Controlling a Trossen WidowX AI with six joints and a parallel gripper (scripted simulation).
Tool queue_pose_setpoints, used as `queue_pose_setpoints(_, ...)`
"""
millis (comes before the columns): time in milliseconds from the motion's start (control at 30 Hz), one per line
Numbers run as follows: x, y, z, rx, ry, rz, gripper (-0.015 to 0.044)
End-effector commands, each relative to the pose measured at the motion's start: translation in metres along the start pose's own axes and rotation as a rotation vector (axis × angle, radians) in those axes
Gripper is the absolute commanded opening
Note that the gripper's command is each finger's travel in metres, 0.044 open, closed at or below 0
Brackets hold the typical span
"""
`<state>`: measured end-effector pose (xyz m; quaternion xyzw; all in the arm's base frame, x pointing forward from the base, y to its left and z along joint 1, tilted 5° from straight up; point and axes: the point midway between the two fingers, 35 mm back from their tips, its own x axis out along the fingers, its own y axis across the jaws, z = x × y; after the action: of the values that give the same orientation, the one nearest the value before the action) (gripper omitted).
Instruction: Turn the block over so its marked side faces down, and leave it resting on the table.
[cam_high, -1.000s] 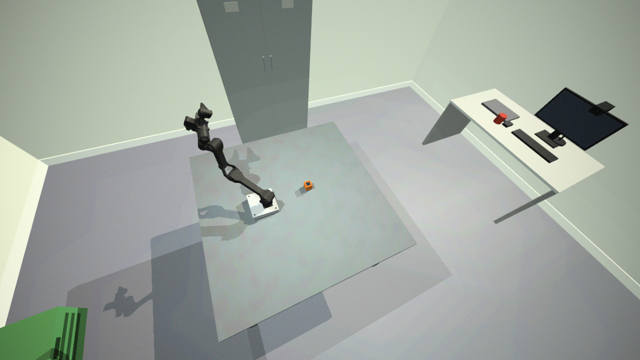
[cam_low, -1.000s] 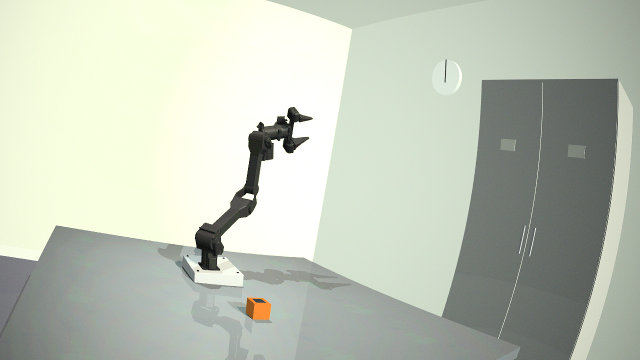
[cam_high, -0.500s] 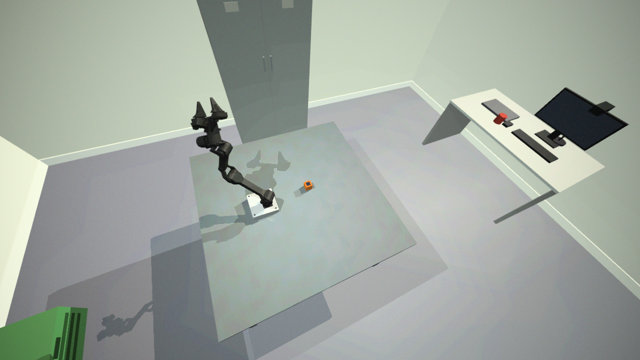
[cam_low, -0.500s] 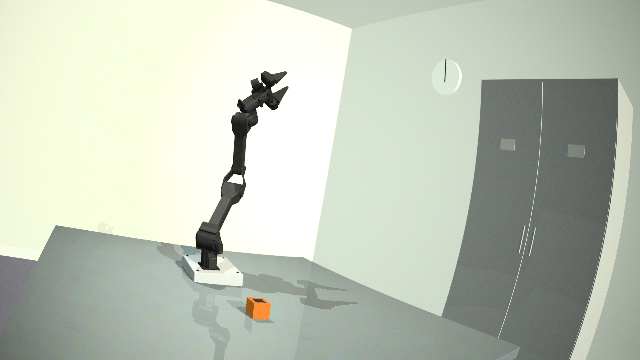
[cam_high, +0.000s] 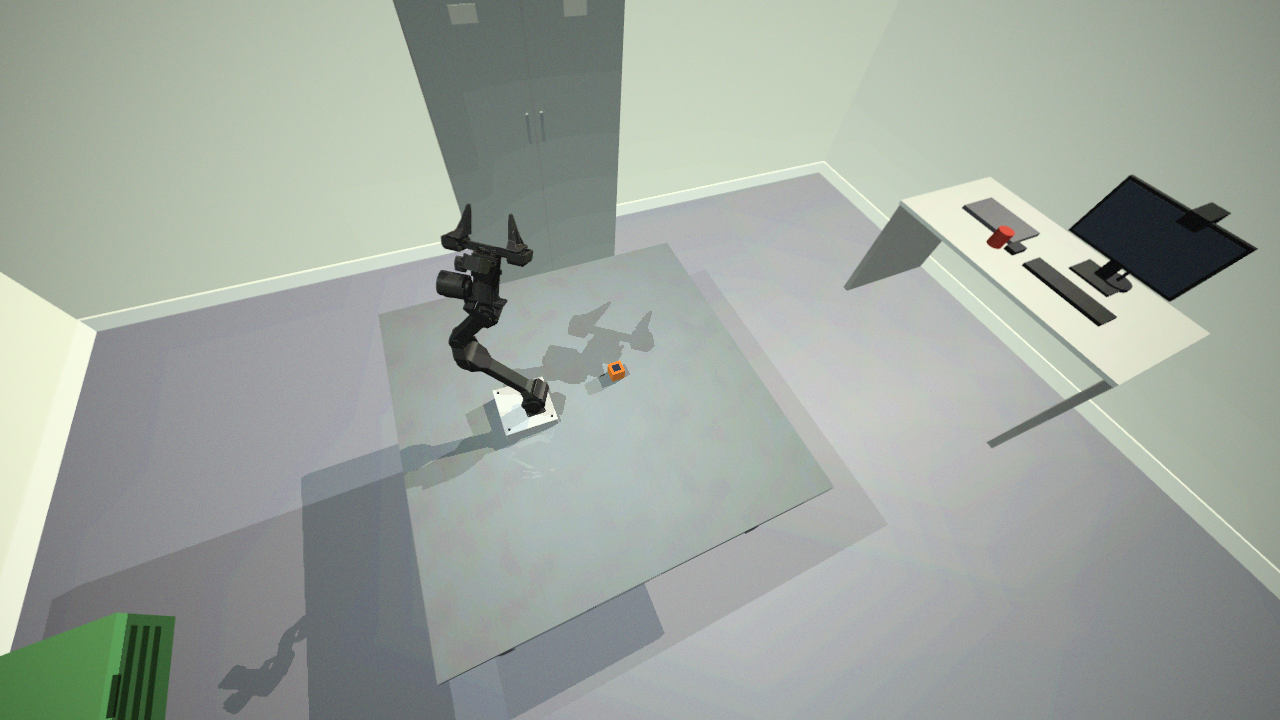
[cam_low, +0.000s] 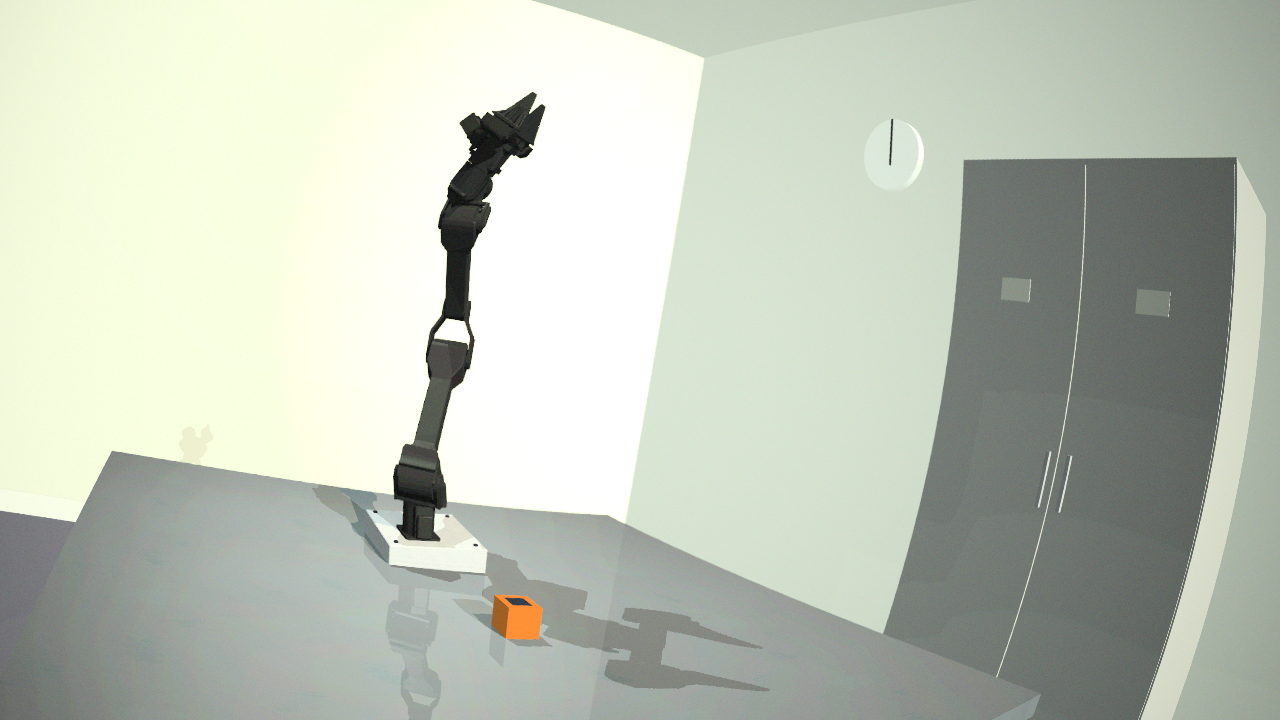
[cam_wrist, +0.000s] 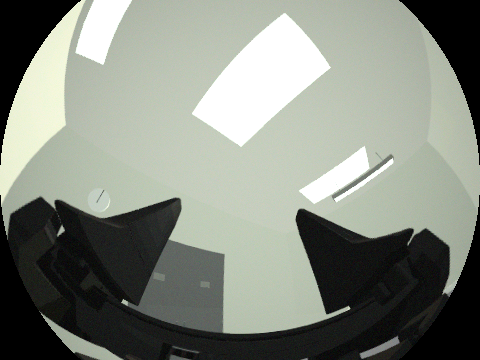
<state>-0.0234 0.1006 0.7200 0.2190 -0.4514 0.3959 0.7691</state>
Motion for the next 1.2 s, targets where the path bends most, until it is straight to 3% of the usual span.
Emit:
queue_pose_setpoints(0, -0.001, -0.068, -0.003, 0.038, -0.005, -0.147, 0.044)
queue_pose_setpoints(333, -0.024, -0.214, -0.048, 0.099, 0.086, -0.499, 0.044)
queue_pose_setpoints(633, -0.073, -0.32, -0.128, 0.18, 0.282, -0.824, 0.044)
queue_pose_setpoints(933, -0.141, -0.376, -0.234, 0.224, 0.61, -1.069, 0.044)
queue_pose_setpoints(1167, -0.217, -0.393, -0.318, 0.247, 0.966, -1.247, 0.044)
